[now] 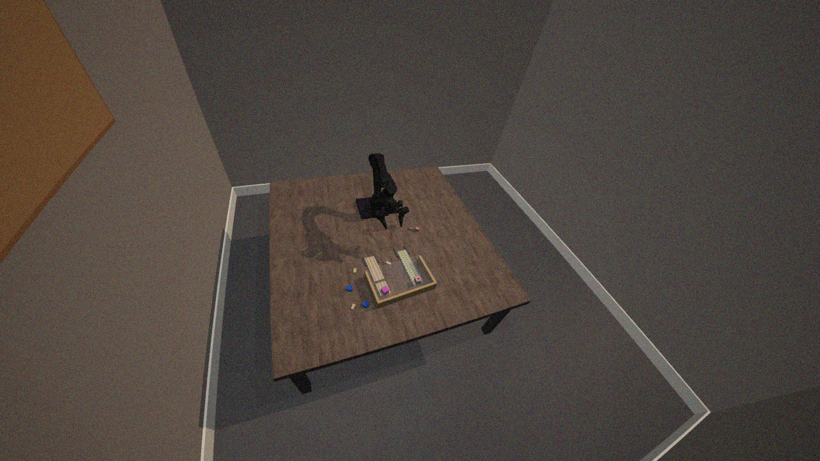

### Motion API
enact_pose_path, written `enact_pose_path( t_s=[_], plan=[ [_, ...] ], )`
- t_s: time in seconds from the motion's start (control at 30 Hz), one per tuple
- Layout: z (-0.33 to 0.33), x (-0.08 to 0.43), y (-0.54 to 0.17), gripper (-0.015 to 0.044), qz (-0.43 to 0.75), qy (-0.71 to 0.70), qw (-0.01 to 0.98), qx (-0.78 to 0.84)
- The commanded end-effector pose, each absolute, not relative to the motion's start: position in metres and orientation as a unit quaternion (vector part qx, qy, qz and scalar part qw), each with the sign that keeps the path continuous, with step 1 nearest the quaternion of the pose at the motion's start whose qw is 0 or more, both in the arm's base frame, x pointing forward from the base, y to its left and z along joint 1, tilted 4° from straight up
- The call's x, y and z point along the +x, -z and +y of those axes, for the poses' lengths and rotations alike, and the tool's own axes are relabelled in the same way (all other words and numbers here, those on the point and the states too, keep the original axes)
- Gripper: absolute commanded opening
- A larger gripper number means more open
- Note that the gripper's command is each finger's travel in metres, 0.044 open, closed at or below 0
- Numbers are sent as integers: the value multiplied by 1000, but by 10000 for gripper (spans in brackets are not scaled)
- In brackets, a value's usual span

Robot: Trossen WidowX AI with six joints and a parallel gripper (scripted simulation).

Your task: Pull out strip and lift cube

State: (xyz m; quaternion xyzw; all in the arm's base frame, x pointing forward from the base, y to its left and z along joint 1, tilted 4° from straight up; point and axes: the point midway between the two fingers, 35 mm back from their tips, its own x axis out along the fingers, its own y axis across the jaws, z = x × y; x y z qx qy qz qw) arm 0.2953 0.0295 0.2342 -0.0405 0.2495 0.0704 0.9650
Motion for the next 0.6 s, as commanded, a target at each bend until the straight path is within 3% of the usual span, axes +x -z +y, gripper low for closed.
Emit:
enact_pose_path(
  t_s=[0.0,0.3,0.57],
  plan=[
    [14,294,-235,400,260,-35,965,3],
    [14,294,-235,400,260,-35,965,3],
    [41,323,-210,190,405,-59,912,9]
  ],
)
